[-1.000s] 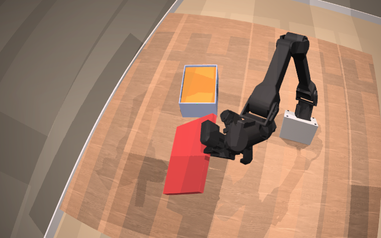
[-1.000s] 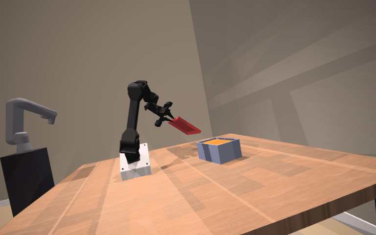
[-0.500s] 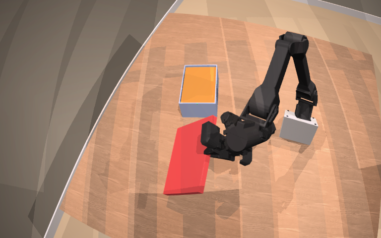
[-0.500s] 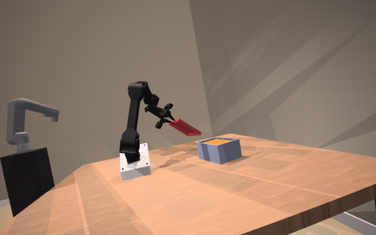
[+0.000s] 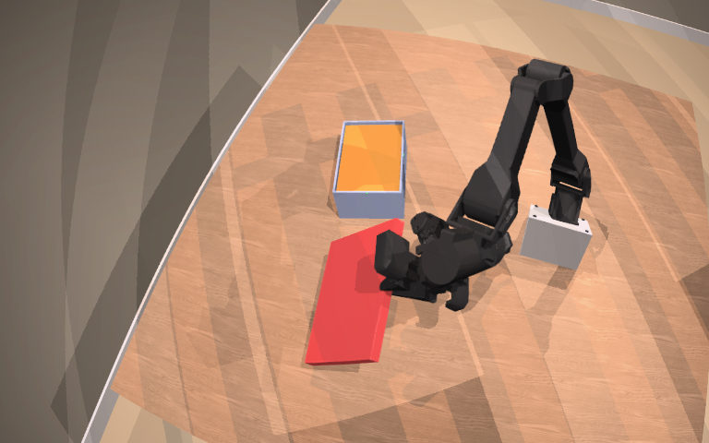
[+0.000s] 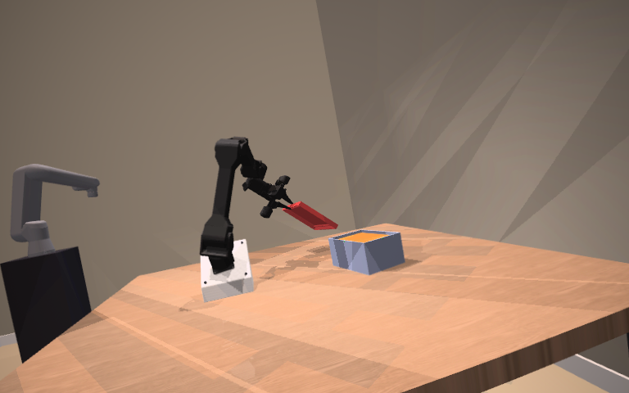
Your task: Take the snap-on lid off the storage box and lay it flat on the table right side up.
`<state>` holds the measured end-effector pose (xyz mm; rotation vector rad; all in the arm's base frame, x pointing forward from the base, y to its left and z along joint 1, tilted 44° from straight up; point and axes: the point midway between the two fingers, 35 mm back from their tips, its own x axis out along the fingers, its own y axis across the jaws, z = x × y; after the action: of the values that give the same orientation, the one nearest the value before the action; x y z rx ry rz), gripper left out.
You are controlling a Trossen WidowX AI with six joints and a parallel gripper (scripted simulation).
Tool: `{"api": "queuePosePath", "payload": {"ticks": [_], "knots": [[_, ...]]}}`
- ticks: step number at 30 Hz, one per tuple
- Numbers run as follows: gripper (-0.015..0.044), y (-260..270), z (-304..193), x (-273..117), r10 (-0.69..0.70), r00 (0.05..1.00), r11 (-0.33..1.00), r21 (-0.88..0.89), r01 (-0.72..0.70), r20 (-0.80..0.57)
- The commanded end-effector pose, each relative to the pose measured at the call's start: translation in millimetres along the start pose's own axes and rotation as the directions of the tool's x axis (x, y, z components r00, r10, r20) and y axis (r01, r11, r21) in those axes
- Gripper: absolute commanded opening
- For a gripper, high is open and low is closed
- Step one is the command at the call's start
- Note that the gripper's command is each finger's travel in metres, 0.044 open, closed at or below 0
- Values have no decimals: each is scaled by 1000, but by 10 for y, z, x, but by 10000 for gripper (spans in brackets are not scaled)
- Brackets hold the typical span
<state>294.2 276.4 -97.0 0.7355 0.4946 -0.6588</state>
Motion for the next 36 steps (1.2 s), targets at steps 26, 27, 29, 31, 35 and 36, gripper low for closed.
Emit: {"api": "queuePosePath", "payload": {"ticks": [26,27,29,31,35,36], "knots": [[0,-189,15,157,2,1000,1000,-5,-2,7],[0,-195,15,163,2,1000,1000,-5,-2,7],[0,-208,15,173,2,1000,1000,-5,-2,7],[0,-220,15,183,2,1000,1000,-5,-2,7],[0,-244,16,204,2,1000,1000,-5,-2,7],[0,-251,16,209,2,1000,1000,-5,-2,7]]}}
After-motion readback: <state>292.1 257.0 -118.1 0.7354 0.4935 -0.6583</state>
